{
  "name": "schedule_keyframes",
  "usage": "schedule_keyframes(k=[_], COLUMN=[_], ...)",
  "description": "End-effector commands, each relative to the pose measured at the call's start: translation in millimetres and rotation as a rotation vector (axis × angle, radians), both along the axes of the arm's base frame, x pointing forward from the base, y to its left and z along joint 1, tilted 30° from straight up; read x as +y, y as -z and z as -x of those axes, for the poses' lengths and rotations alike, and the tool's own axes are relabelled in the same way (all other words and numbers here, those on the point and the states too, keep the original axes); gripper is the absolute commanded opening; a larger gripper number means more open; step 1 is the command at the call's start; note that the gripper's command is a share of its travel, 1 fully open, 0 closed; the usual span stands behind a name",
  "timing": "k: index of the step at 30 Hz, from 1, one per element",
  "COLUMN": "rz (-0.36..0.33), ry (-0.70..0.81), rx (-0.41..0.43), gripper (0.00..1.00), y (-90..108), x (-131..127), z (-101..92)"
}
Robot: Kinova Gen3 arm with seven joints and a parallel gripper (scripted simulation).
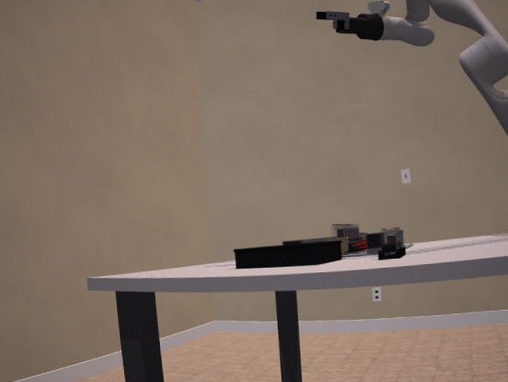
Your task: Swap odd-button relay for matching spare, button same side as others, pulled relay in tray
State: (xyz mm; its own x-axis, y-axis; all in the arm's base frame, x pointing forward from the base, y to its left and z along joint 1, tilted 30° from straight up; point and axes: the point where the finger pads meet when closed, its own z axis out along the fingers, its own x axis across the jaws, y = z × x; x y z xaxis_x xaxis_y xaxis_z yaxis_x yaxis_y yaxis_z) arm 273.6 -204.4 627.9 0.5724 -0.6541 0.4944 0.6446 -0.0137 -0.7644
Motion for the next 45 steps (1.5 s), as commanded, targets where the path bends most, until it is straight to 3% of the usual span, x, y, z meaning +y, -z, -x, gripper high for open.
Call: schedule_keyframes(k=[1,23,38,41,45], rz=[0.000,0.000,0.213,0.214,0.271], ry=[0.001,0.001,0.005,0.004,0.005], rx=[-0.001,-0.001,0.088,0.095,0.119], gripper=[1.00,1.00,1.00,1.00,1.00], y=[-0.1,0.9,2.0,3.3,2.7], x=[0.1,0.6,1.2,0.4,0.7], z=[0.2,0.2,0.1,0.3,0.2])
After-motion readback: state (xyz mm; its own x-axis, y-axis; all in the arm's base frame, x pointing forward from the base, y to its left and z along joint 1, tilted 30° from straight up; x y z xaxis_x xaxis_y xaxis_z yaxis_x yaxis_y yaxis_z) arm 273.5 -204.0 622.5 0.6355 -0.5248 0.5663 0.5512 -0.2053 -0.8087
